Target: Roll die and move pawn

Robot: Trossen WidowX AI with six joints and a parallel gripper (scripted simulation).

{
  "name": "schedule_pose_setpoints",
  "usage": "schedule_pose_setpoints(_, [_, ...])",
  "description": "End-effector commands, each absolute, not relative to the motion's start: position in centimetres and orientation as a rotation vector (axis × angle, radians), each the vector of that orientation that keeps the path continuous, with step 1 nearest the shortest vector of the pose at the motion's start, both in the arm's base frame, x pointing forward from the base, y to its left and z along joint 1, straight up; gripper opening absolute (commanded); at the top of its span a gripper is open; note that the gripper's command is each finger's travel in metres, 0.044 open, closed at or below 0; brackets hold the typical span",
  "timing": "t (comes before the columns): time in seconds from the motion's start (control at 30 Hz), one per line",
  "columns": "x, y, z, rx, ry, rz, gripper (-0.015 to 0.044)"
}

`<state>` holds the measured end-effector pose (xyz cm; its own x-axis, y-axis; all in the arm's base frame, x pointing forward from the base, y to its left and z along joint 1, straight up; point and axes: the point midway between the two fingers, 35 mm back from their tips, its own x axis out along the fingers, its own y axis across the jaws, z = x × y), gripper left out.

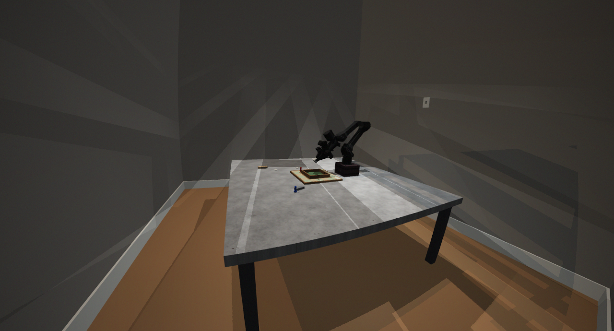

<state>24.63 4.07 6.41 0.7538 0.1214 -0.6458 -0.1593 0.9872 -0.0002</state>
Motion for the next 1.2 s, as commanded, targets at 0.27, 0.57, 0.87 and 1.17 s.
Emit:
schedule_pose_setpoints(0.27, [24.6, 4.1, 6.4, -0.056, 0.700, 0.153, 0.0053])
schedule_pose_setpoints(0.57, [24.7, 4.1, 8.4, -0.057, 0.698, 0.156, 0.0289])
schedule_pose_setpoints(0.87, [24.7, 4.1, 10.3, -0.061, 0.731, 0.158, 0.0440])
schedule_pose_setpoints(1.17, [26.0, 4.3, 8.3, -0.098, 1.176, 0.146, 0.0440])
